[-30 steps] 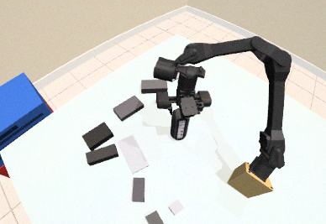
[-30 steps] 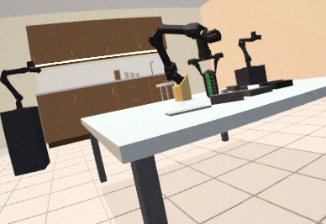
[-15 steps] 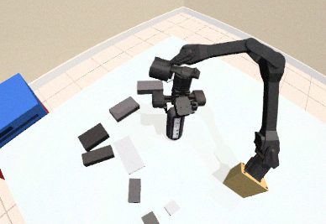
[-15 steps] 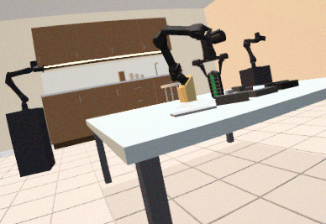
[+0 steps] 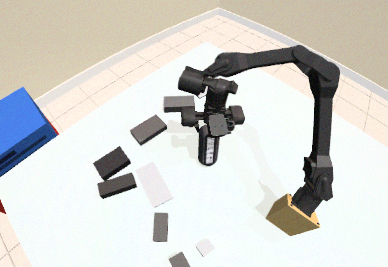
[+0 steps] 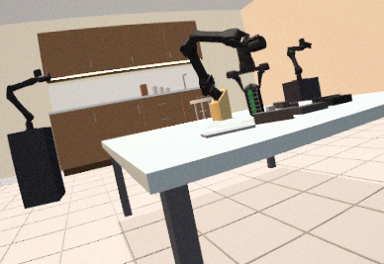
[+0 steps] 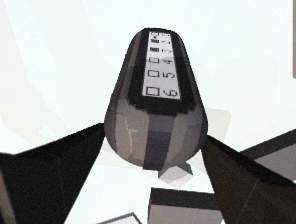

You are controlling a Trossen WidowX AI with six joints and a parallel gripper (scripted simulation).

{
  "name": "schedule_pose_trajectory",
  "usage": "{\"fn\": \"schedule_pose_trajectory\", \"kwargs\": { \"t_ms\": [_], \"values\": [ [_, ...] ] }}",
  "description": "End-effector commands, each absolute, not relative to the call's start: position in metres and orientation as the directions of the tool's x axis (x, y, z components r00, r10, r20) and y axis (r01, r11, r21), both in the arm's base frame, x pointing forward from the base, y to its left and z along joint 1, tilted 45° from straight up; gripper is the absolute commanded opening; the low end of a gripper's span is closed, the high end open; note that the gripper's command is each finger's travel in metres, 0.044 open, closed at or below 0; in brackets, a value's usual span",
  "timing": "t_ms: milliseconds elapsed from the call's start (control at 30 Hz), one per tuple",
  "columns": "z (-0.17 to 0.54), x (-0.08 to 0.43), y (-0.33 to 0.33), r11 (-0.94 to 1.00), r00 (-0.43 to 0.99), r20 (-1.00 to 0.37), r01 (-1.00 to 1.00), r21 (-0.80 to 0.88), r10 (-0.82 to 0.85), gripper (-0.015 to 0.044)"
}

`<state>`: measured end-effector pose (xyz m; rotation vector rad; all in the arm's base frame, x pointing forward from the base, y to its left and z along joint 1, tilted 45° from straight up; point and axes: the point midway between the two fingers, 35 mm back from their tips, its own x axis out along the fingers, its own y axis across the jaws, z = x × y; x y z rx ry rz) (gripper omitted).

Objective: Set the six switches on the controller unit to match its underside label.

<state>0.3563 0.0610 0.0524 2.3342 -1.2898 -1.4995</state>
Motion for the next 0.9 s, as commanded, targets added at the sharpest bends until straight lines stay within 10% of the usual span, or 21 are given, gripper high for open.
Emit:
{"fn": "schedule_pose_trajectory", "kwargs": {
  "t_ms": [0,867],
  "values": [
    [0.053,0.36,0.054,-0.634,0.16,-0.708,-0.607,0.479,-0.688,0.0338],
    [0.057,0.376,0.041,-0.634,0.161,-0.707,-0.608,0.479,-0.689,0.0338]
  ]
}}
